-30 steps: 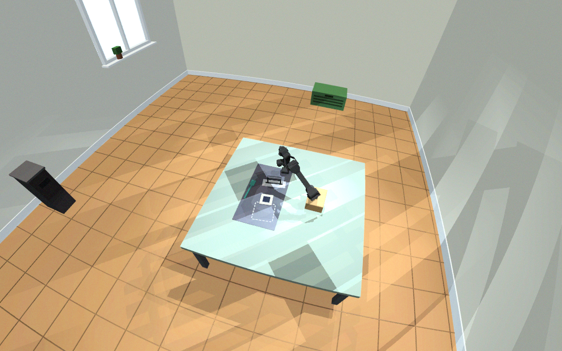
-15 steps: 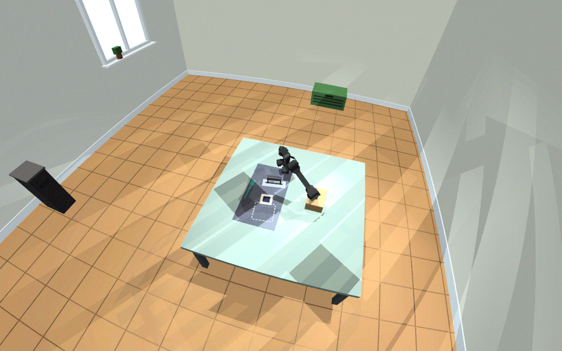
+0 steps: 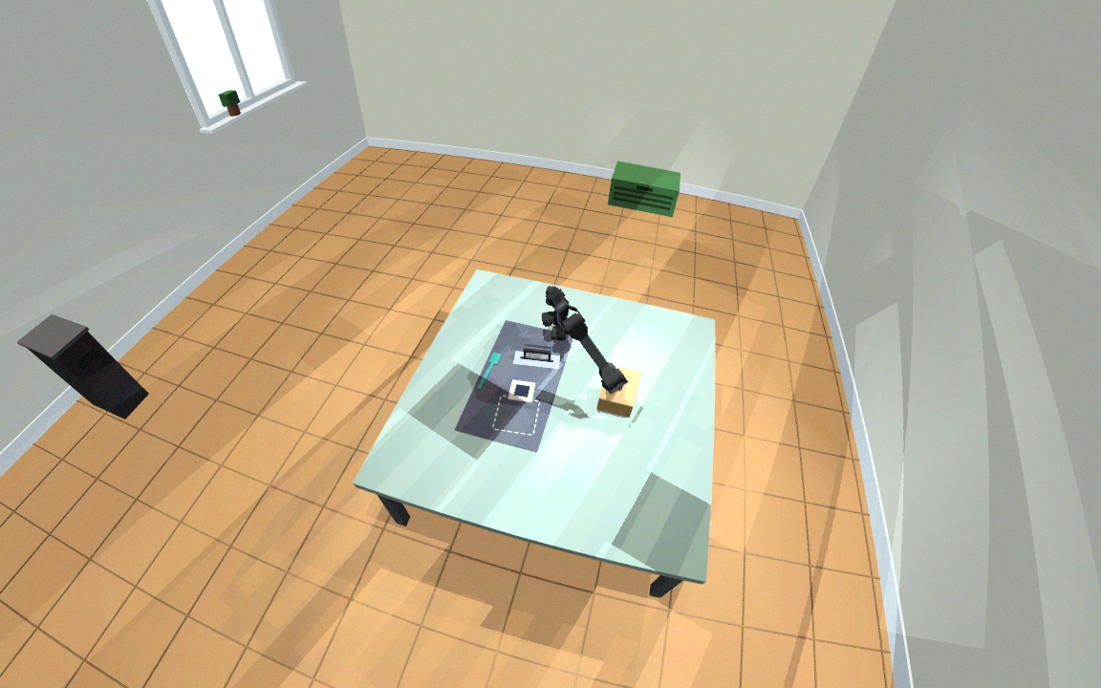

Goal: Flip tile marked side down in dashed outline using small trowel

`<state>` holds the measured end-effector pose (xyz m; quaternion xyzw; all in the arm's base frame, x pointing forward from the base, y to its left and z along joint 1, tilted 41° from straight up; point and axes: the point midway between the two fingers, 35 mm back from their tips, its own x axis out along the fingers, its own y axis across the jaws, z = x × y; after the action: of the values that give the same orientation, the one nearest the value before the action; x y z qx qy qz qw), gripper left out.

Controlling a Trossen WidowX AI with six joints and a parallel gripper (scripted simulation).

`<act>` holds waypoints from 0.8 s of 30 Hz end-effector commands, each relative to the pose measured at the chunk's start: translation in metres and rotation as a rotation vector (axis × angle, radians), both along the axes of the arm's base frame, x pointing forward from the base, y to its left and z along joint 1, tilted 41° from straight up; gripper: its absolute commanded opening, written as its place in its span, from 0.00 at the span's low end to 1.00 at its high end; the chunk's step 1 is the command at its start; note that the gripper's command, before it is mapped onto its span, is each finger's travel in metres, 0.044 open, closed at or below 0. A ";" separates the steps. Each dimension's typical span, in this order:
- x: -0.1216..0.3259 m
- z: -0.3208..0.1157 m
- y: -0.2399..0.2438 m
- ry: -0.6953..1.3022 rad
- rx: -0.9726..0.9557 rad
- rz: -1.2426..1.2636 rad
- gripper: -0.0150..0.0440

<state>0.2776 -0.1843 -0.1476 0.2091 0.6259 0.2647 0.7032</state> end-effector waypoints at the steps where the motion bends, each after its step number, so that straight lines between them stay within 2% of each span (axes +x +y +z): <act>1: 0.000 0.000 0.000 0.000 0.000 0.000 0.39; 2: 0.000 0.000 0.000 0.000 0.000 0.000 0.42; 23: 0.000 0.000 0.000 0.000 0.000 0.000 0.42; 24: 0.000 0.000 0.000 0.000 0.000 0.000 0.38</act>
<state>0.2777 -0.1843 -0.1477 0.2090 0.6259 0.2647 0.7032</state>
